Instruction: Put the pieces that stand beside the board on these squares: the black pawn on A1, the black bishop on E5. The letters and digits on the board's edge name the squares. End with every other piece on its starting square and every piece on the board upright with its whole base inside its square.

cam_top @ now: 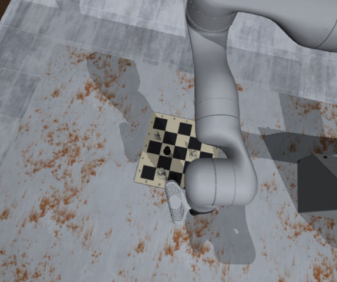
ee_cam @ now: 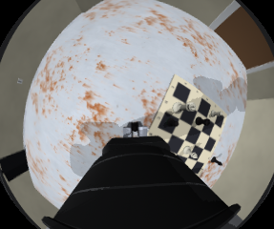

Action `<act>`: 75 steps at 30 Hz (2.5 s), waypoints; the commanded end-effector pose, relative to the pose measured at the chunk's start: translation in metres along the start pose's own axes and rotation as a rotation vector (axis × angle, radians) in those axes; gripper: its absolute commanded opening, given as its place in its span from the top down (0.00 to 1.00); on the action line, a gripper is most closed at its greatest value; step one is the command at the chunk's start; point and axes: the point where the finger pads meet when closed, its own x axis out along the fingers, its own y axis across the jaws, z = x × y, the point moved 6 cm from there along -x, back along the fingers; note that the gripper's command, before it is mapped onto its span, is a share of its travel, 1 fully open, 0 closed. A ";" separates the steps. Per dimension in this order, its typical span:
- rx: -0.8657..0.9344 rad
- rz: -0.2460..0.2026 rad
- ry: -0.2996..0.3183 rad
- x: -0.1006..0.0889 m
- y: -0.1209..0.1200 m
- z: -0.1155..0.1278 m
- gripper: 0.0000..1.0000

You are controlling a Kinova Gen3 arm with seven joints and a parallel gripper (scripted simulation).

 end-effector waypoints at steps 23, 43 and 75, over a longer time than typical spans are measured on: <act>0.000 0.000 0.001 -0.097 0.000 0.000 1.00; -0.074 -0.025 0.002 -0.108 0.047 0.026 1.00; -0.286 0.000 0.001 -0.107 0.170 0.137 1.00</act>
